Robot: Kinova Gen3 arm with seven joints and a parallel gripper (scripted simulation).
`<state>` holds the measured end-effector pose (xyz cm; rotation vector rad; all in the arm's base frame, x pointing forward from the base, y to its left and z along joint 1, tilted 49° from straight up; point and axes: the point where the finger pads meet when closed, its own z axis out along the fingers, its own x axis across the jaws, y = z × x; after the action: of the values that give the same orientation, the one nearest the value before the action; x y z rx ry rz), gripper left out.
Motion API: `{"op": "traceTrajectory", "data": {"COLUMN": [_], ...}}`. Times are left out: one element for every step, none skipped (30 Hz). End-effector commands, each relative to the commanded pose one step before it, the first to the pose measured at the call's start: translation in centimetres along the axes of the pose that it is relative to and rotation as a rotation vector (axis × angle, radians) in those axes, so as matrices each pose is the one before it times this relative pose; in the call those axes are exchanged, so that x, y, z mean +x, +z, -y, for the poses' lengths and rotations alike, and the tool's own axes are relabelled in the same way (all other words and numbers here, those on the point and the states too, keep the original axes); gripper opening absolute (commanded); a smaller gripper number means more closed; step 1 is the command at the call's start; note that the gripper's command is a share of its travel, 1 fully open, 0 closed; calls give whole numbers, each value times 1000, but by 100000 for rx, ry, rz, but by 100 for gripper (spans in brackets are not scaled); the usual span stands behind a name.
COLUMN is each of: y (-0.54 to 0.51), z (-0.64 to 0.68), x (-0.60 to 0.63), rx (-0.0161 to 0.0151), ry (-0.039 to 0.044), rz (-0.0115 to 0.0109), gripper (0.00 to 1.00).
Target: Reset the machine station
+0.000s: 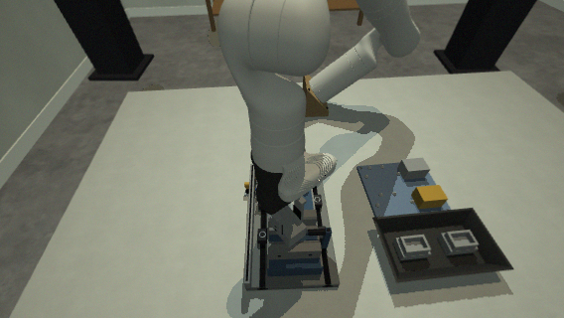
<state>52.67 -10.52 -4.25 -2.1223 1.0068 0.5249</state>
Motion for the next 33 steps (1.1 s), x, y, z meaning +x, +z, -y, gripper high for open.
{"op": "traceTrajectory", "data": {"y": [-137,0,0,0,0,0,0,0,0,0,0,0,0,0,0,0,-2,-6,-11,-17,-24,-31,-39,-48,-57,-65,0,0,-74,-82,-90,-97,-103], "z": [12,0,0,0,0,0,0,0,0,0,0,0,0,0,0,0,0,0,0,0,0,0,0,0,0,0,0,0,0,0,0,0,0], "x": [29,0,0,0,0,0,0,0,0,0,0,0,0,0,0,0,0,0,0,0,0,0,0,0,0,0,0,0,0,0,0,0,0], "rx": [81,0,0,0,0,0,0,0,0,0,0,0,0,0,0,0,0,0,0,0,0,0,0,0,0,0,0,0,0,0,0,-1,0], "ry": [15,0,0,0,0,0,0,0,0,0,0,0,0,0,0,0,0,0,0,0,0,0,0,0,0,0,0,0,0,0,0,0,0], "rz": [-205,0,0,0,0,0,0,0,0,0,0,0,0,0,0,0,0,0,0,0,0,0,0,0,0,0,0,0,0,0,0,0,0], "gripper": [0,0,0,0,0,0,0,0,0,0,0,0,0,0,0,0,0,0,0,0,0,0,0,0,0,0,0,0,0,0,0,0,0]}}
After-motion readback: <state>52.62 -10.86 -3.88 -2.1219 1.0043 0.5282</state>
